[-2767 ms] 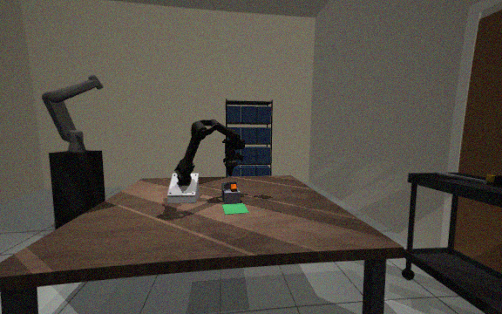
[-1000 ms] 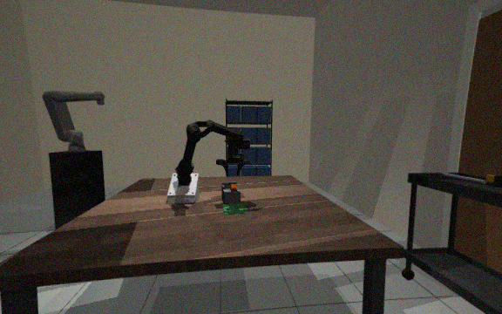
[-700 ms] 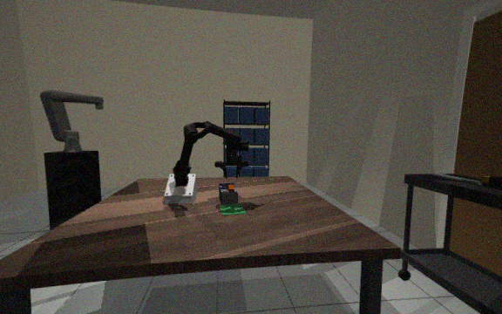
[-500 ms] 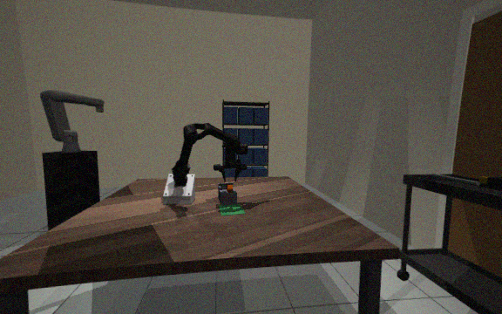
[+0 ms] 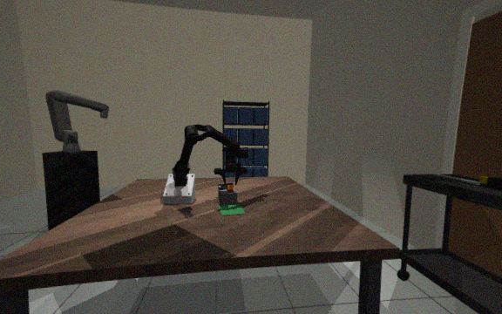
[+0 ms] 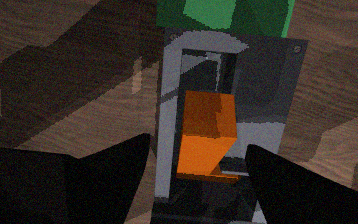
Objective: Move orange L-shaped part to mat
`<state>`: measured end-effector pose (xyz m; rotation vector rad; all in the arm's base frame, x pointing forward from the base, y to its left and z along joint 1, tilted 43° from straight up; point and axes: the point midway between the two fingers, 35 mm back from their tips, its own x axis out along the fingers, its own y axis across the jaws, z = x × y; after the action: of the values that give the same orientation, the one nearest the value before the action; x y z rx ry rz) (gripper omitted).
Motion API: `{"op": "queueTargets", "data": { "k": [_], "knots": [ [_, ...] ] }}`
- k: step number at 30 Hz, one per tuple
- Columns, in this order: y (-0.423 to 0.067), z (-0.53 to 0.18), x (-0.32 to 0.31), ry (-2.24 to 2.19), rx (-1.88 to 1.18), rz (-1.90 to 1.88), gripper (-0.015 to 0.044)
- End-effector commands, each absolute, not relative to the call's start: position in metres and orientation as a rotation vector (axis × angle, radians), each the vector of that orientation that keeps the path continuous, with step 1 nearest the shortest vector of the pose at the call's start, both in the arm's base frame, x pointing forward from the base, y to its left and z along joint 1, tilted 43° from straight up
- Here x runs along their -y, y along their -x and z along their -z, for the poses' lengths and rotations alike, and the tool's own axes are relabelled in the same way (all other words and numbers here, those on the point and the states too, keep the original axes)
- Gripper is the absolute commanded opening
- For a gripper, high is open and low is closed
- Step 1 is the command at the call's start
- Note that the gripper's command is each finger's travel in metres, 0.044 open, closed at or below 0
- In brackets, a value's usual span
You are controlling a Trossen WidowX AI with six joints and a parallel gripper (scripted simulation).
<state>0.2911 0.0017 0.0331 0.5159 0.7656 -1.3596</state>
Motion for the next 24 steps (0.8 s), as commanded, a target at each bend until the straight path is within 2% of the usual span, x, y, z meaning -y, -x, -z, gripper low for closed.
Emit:
{"op": "queueTargets", "data": {
  "k": [1, 15, 19, 24],
  "knots": [
    [-0.289, -0.028, 0.003, -0.503, -0.768, 1.359, 0.0280],
    [-0.289, -0.013, 0.017, -0.501, -0.766, 1.360, 0.0280],
    [-0.291, -0.016, 0.015, -0.514, -0.764, 1.361, 0.0175],
    [-0.291, -0.016, 0.015, -0.514, -0.764, 1.361, 0.0142]
  ]
}}
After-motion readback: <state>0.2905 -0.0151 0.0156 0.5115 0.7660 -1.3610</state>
